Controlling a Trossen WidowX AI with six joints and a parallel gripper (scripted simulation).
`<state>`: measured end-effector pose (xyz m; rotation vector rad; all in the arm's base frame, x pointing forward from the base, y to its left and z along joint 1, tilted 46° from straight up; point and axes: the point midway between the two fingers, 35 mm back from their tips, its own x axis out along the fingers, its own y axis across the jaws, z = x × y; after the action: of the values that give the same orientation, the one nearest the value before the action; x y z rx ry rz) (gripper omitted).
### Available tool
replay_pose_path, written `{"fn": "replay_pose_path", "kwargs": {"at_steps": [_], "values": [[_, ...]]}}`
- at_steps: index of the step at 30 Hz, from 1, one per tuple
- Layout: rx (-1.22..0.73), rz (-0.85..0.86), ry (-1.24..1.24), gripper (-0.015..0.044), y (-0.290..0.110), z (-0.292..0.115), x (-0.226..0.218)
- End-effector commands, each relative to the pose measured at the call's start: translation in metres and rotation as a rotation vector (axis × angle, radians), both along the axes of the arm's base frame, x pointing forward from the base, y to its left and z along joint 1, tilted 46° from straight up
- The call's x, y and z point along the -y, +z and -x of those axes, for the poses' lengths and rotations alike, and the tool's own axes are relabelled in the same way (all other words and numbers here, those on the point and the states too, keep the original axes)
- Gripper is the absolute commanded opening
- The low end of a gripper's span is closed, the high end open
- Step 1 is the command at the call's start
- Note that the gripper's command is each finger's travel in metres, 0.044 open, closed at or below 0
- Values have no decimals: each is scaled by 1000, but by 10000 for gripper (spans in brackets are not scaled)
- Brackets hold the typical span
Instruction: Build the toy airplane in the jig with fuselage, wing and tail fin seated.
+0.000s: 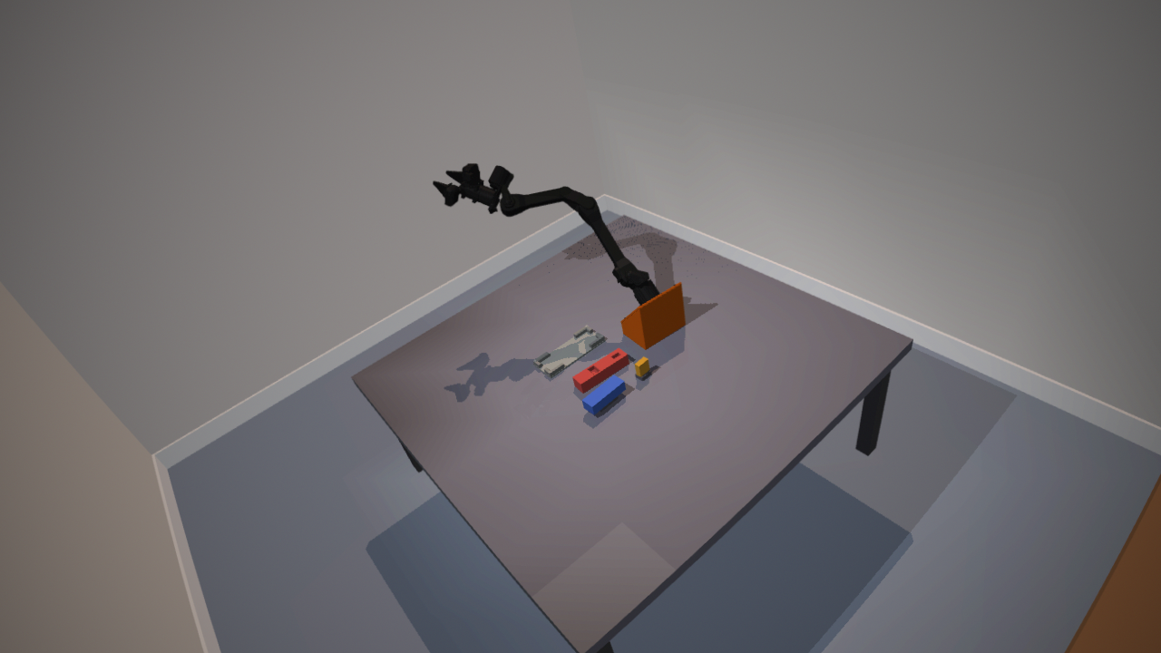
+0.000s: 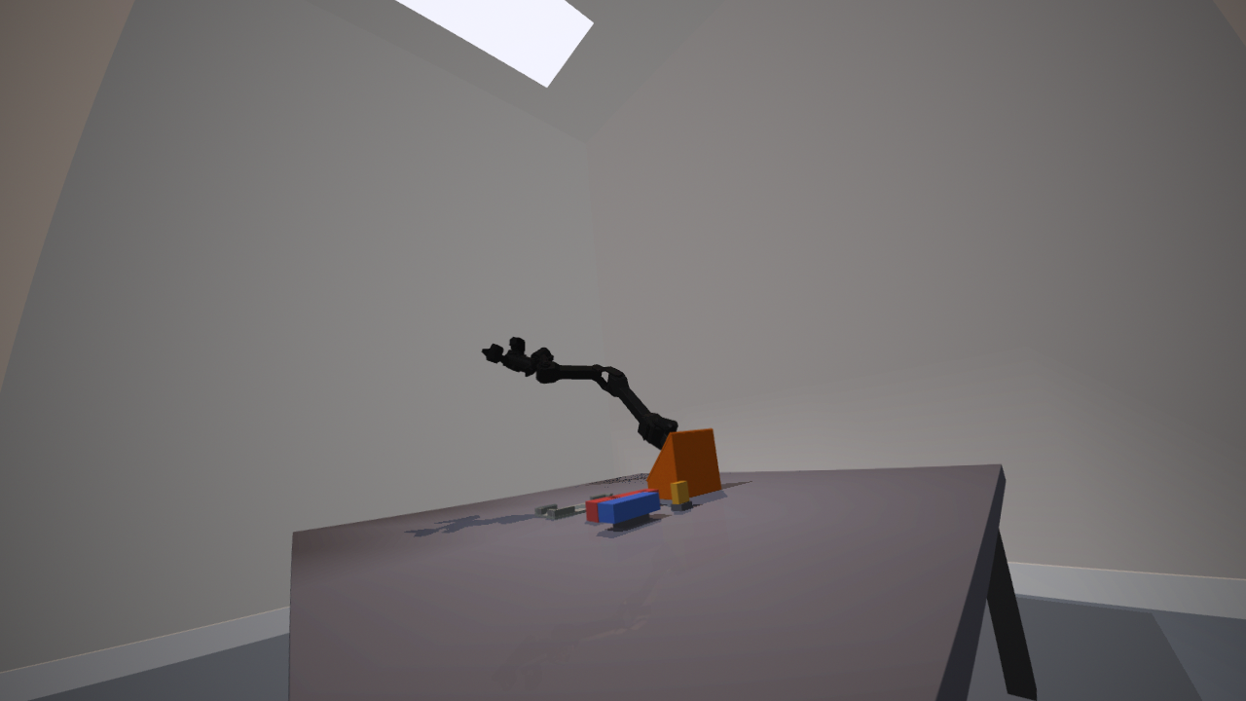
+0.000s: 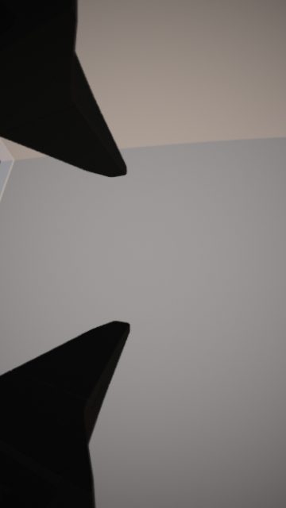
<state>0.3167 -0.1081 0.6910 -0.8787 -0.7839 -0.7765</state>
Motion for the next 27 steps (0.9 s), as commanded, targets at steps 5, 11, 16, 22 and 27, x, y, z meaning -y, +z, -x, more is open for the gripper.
{"fn": "replay_pose_path", "kwargs": {"at_steps": [5, 11, 16, 22, 27], "values": [[-41, -45, 79, 440, -14, -20, -7], [-192, -180, 196, 440, -60, -74, -12], [-382, -347, 295, 440, -125, -130, -24], [-613, -548, 369, 440, -215, -181, -49], [-811, -713, 387, 440, -297, -205, -76]]}}
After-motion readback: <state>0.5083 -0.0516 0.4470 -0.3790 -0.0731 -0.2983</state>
